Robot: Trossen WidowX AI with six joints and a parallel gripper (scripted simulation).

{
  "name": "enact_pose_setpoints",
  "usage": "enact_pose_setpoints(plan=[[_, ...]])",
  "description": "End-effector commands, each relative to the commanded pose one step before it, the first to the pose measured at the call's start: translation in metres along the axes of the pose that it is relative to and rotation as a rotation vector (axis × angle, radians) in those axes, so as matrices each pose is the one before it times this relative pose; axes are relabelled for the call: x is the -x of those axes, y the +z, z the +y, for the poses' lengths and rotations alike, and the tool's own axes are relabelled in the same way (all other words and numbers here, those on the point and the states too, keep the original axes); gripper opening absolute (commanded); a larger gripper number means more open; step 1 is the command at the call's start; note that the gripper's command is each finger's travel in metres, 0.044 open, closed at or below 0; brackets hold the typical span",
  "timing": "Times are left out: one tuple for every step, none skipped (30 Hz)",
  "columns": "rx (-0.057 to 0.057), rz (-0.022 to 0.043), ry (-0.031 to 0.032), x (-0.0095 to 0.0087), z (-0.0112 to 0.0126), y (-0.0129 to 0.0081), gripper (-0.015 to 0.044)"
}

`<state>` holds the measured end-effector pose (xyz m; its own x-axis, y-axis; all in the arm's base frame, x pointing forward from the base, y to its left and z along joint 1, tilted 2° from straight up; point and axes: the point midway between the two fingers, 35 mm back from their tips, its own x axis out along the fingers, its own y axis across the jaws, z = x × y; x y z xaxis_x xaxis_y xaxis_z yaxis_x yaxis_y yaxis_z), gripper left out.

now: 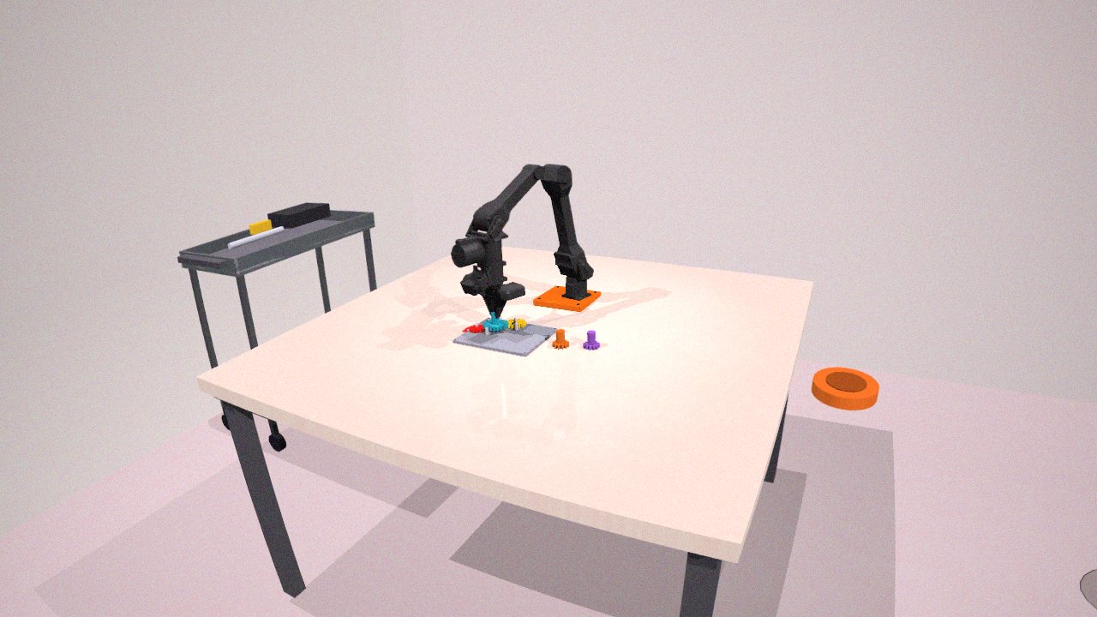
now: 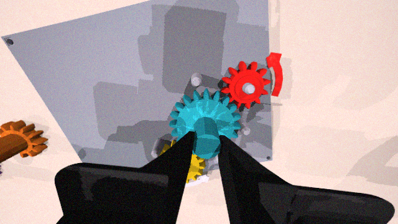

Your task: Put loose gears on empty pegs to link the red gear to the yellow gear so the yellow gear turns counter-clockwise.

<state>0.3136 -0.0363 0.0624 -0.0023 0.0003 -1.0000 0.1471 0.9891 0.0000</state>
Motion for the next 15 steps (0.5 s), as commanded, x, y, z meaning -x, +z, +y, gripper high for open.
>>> enact_pose_setpoints(plan=[[0.0268, -0.00221, 0.00186, -0.0011, 0.00039, 0.00065, 0.0], [0.0156, 0.0, 0.00002, -0.00036, 0.00019, 0.00002, 0.0], [0.0175, 0.0, 0.00002, -0.00036, 0.00019, -0.00002, 0.0], [0.0184, 0.00001, 0.00002, -0.00036, 0.00018, -0.00007, 0.0], [0.0191, 0.00001, 0.00001, -0.00035, 0.00015, -0.00011, 0.0], [0.0195, 0.00001, 0.00001, -0.00035, 0.00012, -0.00014, 0.0], [0.0197, 0.00002, 0.00001, -0.00034, 0.00008, -0.00017, 0.0], [0.0196, 0.00002, 0.0, -0.00034, 0.00003, -0.00018, 0.0], [0.0192, 0.00002, 0.0, -0.00033, -0.00002, -0.00018, 0.0], [0.0185, 0.00002, -0.00001, -0.00032, -0.00006, -0.00017, 0.0], [0.0175, 0.00002, -0.00001, -0.00032, -0.0001, -0.00015, 0.0], [0.0163, 0.00001, -0.00001, -0.00033, -0.00014, -0.00012, 0.0], [0.0148, 0.00001, -0.00001, -0.00034, -0.00016, -0.00008, 0.0], [0.013, 0.00001, -0.00002, -0.00031, -0.00017, -0.00004, 0.0], [0.0111, 0.0, -0.00002, -0.00028, -0.00018, 0.00001, 0.0]])
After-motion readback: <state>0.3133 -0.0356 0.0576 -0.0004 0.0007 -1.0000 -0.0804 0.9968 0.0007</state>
